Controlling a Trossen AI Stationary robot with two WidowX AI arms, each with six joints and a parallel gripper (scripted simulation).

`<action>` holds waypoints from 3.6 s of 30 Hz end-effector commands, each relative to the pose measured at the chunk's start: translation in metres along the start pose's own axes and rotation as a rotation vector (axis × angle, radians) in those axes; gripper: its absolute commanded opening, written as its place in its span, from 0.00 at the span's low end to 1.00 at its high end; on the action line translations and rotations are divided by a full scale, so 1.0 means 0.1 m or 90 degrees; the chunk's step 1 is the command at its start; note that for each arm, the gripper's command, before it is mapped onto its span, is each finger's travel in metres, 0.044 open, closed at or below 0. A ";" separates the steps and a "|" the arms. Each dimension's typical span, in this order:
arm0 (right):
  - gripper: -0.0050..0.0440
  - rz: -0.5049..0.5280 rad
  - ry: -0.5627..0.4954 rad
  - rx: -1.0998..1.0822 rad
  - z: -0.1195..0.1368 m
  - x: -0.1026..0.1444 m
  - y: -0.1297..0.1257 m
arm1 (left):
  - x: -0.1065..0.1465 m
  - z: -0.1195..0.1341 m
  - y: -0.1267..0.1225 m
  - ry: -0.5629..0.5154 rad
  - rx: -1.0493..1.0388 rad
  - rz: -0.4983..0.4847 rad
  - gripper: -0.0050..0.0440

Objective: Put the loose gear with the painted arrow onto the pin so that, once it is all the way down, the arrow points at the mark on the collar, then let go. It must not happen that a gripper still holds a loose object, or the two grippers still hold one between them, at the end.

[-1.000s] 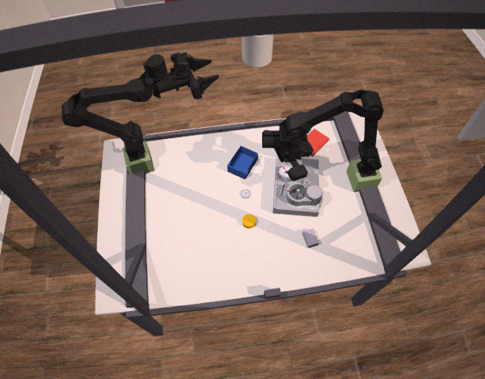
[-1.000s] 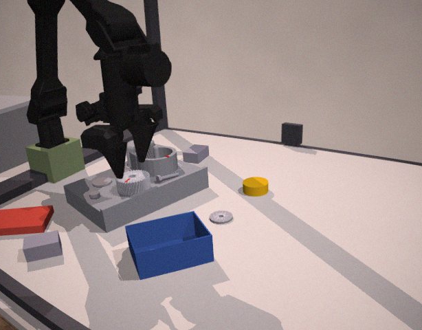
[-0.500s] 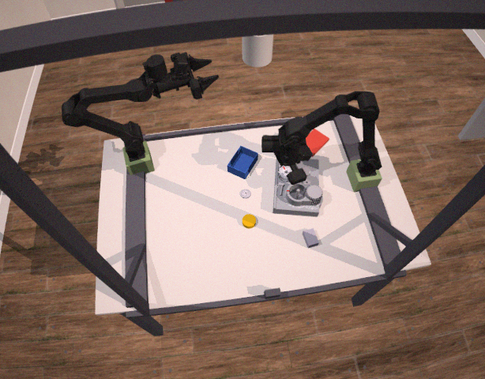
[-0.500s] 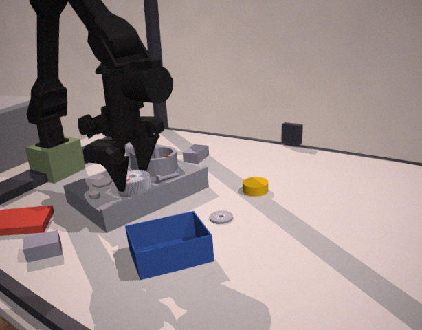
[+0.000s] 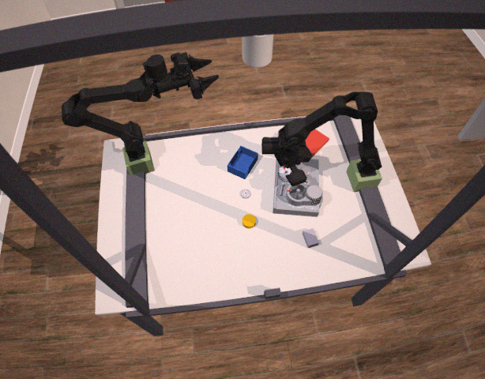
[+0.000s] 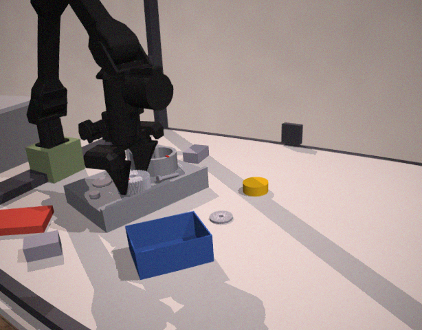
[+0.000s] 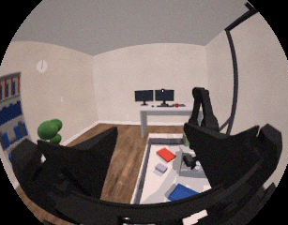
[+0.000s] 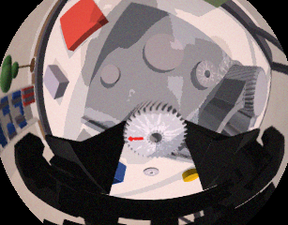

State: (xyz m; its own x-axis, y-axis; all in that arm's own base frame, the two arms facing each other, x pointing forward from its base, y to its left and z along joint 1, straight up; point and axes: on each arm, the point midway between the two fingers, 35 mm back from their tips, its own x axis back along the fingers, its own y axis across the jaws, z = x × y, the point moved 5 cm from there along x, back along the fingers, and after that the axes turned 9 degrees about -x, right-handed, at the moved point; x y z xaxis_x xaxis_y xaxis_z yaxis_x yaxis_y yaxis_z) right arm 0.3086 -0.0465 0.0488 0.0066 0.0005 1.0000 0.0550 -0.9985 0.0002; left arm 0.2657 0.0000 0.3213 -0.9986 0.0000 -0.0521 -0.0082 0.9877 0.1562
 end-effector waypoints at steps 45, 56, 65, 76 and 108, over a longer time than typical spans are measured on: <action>0.10 -0.004 0.030 0.003 0.05 0.43 0.01 | 0.01 -0.08 0.01 -0.015 0.000 -0.002 0.92; 0.10 -0.004 0.031 0.003 0.05 0.44 0.01 | 0.01 -0.08 0.01 -0.015 0.000 -0.002 0.92; 0.10 -0.004 0.031 0.003 0.05 0.44 0.01 | 0.01 -0.08 0.01 -0.015 0.000 -0.002 0.92; 0.10 -0.005 0.035 0.075 0.06 0.57 -0.12 | 0.01 -0.08 0.01 -0.015 0.000 -0.002 0.92; 0.10 -0.022 0.022 0.835 -0.02 0.94 -0.70 | 0.01 -0.08 0.01 -0.015 0.000 -0.002 0.92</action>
State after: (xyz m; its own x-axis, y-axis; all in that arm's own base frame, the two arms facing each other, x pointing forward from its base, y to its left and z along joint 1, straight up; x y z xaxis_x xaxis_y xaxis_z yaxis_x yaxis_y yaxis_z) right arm 0.3011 0.0228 0.1369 -0.0093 0.0018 1.0000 0.9591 -0.2830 0.0094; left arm 0.2657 0.0000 0.3213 -0.9986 0.0000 -0.0521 -0.0082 0.9877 0.1562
